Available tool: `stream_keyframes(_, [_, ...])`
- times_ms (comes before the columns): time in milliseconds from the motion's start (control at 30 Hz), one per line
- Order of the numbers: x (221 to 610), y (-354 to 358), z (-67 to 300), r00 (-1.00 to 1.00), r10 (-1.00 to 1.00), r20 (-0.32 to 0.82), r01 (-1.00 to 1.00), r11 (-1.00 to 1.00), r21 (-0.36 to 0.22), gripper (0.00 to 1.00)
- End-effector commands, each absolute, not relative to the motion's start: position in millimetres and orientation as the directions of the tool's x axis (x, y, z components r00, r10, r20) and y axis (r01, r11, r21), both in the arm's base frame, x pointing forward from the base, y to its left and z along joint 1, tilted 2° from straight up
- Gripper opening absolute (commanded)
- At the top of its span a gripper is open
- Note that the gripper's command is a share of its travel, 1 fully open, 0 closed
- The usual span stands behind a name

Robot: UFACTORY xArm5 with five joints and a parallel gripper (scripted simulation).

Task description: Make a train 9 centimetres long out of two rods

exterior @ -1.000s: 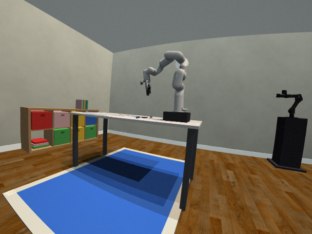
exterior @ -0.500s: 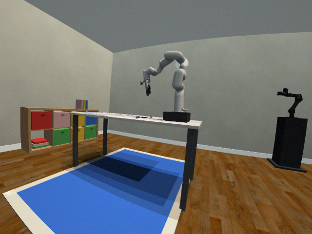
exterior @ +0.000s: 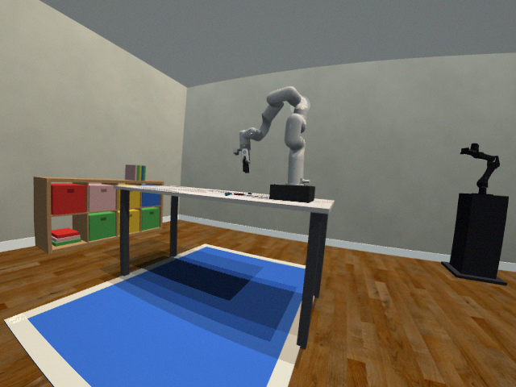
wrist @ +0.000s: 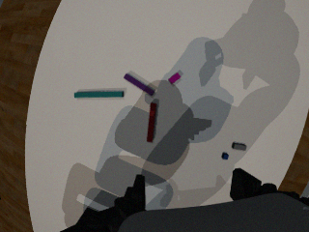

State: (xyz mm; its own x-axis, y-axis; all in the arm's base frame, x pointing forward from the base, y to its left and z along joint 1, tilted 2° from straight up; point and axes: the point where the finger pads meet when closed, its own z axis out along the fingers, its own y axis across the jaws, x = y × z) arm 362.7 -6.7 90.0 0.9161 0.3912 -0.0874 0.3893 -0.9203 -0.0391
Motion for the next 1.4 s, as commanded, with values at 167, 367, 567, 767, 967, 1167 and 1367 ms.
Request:
stream_keyframes(167, [348,-10,28,0.981,0.191,-0.008,0.191,-0.982,-0.002,1.0])
stream_keyframes(367, [329,-11,0,0.997,0.074,0.028,0.074,-0.997,0.003,1.0])
stream_keyframes(567, [328,-11,-1,0.997,0.07,0.03,0.07,-0.998,0.003,1.0])
stream_keyframes(767, [328,-11,-1,0.997,0.07,0.03,0.07,-0.998,0.003,1.0])
stream_keyframes(967, [328,-11,-1,0.997,0.07,0.03,0.07,-0.998,0.003,1.0])
stream_keyframes(1167, [328,-11,-1,0.997,0.07,0.03,0.07,-0.998,0.003,1.0])
stream_keyframes(1367, [328,-11,-1,0.997,0.07,0.03,0.07,-0.998,0.003,1.0])
